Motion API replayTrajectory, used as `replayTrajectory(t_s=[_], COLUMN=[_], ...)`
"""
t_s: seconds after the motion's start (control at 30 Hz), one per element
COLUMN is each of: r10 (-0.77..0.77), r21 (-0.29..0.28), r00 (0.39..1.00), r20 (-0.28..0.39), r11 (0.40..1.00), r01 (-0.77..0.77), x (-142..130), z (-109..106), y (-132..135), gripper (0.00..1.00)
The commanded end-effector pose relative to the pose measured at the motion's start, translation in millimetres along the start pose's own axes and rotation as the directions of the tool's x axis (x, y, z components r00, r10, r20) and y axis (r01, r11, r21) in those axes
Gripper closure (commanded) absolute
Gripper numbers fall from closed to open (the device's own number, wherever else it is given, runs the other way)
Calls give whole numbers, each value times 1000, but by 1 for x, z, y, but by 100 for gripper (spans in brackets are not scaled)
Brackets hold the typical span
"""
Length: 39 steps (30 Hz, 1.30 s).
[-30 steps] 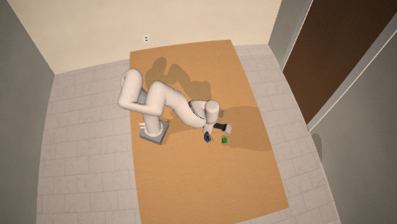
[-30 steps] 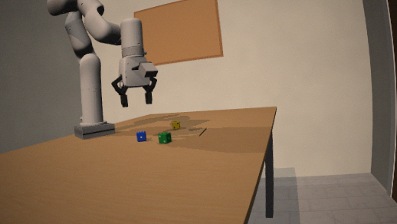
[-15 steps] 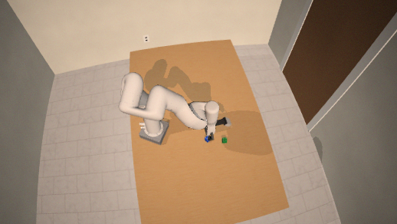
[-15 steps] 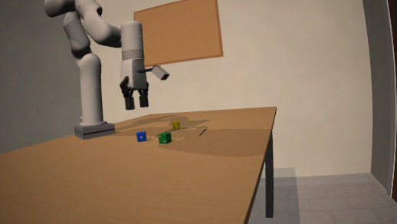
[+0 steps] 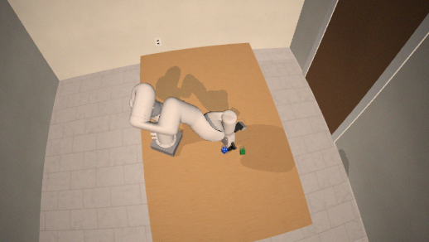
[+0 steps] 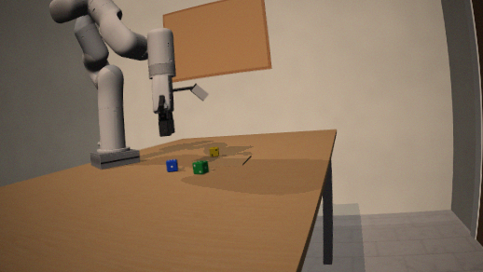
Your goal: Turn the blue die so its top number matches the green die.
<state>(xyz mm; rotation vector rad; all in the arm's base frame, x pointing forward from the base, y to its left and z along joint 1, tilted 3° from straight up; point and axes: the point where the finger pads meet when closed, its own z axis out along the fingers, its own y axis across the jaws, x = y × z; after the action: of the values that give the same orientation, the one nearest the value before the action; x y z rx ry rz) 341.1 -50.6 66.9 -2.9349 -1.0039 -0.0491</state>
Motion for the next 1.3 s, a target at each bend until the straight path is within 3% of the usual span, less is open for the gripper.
replayTrajectory(t_s=[0.0, 0.13, 0.17, 1.27], r10=[-45, -52, -52, -52], r21=[2, 2, 2, 2], r00=[999, 999, 999, 999], r20=[-1, -1, -1, -1], r11=[999, 999, 999, 999], r01=[45, 52, 52, 52], x=[1, 1, 1, 1], z=[0, 0, 0, 0], y=[1, 1, 1, 1], gripper=[0, 0, 53, 53])
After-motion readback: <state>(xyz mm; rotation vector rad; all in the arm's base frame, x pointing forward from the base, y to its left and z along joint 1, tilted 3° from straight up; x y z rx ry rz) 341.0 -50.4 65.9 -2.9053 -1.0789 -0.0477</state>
